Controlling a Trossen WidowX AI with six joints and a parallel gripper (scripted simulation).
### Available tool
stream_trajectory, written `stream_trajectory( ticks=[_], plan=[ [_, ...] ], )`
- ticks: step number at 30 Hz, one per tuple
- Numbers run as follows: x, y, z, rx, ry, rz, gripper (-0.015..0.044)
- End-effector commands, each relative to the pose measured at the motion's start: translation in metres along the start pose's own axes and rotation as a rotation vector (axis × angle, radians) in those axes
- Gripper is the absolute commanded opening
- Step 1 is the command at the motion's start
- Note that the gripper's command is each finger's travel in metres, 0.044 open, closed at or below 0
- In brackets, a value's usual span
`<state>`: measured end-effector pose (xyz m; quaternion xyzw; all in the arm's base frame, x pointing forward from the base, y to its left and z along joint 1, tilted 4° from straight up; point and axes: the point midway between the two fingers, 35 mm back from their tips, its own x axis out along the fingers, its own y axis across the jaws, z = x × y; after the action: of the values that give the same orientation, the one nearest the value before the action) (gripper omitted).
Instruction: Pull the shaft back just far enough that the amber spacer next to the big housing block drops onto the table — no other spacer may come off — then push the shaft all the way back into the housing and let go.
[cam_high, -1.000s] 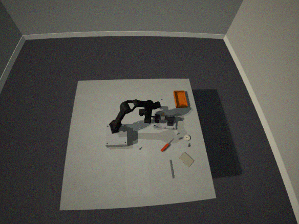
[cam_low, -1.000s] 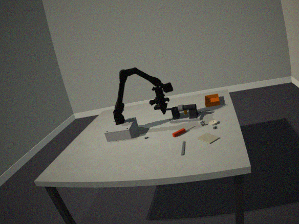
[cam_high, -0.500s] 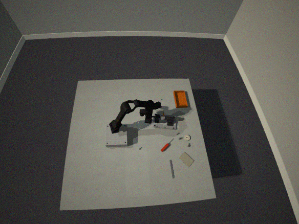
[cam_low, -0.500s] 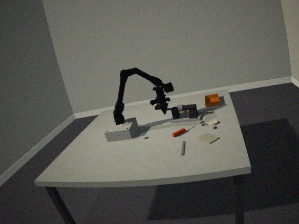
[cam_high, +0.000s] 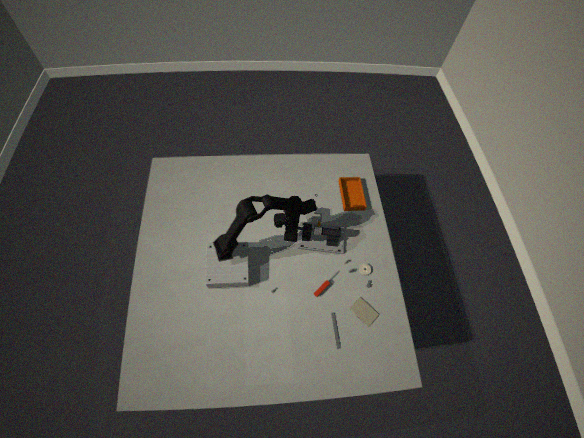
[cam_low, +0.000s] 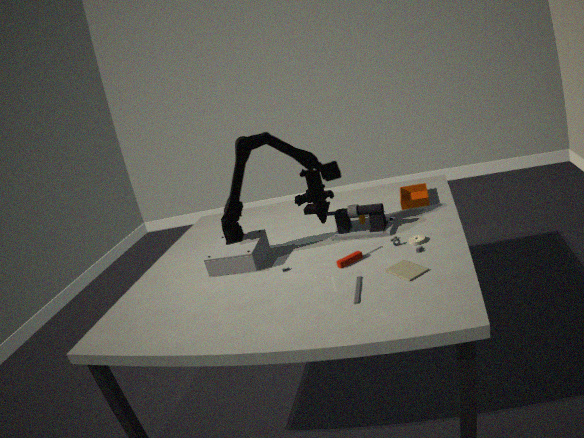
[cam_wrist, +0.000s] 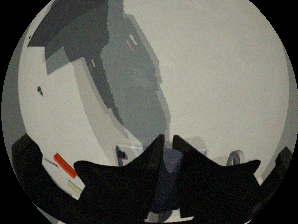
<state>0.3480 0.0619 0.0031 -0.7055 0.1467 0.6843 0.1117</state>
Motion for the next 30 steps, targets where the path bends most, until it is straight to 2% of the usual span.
stream_trajectory(
  ticks=[1,30],
  plan=[
    [0.0,0.001,-0.004,-0.001,0.004,0.002,0.0],
    [-0.001,0.001,-0.016,0.0,0.006,0.002,0.0]
  ],
)
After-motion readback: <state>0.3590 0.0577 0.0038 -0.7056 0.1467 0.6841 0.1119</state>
